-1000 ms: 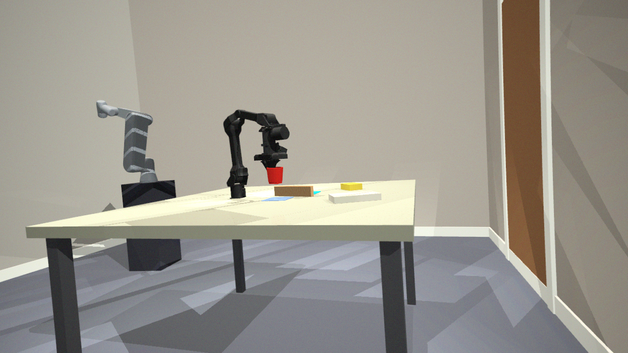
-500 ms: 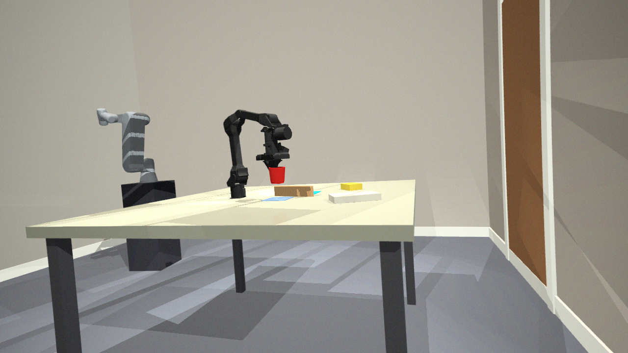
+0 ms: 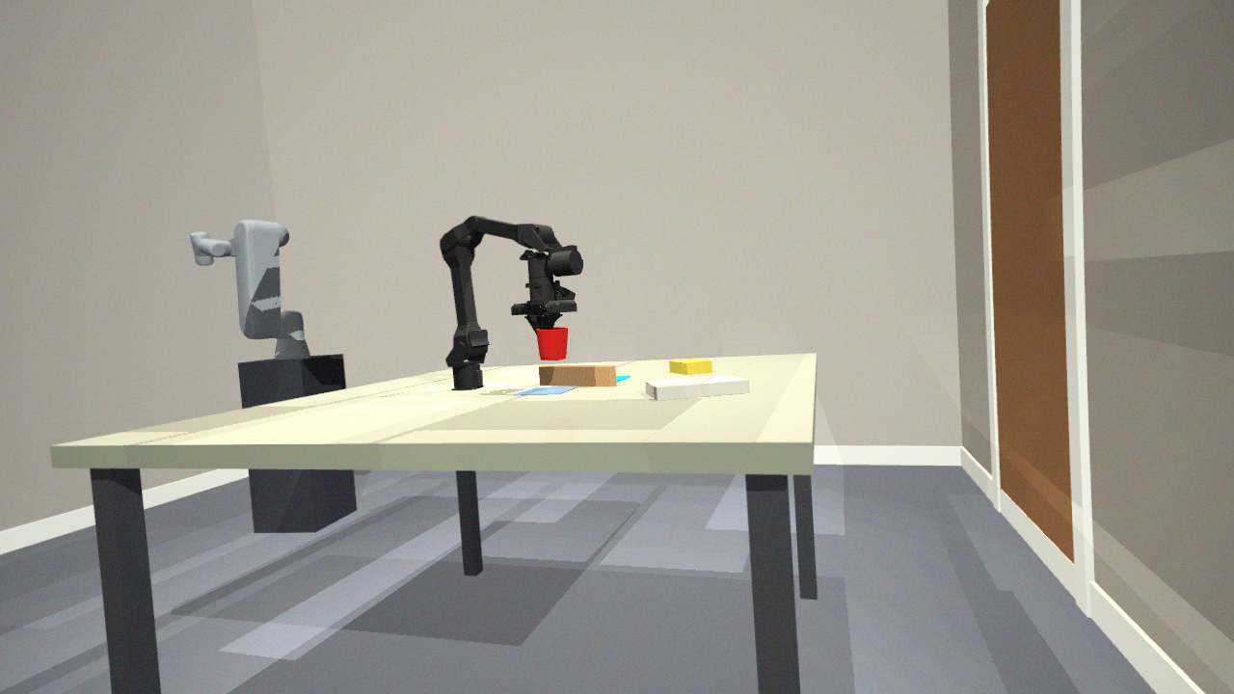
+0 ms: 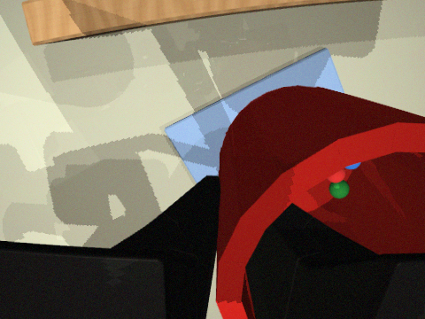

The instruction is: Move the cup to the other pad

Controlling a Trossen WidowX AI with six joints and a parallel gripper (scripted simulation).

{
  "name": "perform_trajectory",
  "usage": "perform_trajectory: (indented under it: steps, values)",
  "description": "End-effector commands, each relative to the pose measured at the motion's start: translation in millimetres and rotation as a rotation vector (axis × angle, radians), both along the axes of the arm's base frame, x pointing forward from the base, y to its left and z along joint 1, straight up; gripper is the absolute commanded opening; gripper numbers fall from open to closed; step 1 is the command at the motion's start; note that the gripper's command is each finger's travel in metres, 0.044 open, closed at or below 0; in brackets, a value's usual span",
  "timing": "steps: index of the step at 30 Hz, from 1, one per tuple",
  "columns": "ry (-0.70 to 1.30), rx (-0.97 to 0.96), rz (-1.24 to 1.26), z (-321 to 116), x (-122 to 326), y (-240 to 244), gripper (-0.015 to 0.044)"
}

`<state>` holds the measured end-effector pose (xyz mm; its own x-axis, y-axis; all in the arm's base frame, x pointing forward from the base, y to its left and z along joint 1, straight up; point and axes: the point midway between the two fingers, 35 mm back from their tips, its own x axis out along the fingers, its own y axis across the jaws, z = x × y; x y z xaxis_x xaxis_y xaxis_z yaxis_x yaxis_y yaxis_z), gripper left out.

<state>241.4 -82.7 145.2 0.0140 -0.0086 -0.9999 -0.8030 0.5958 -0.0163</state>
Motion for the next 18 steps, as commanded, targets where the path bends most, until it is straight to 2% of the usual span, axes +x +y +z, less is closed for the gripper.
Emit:
perform_trajectory:
  steps: [1, 18]
  values:
    - [-0.009, 0.001, -0.003, 1, 5, 7, 0.0]
    - [-0.011, 0.004, -0.003, 1, 19, 36, 0.0]
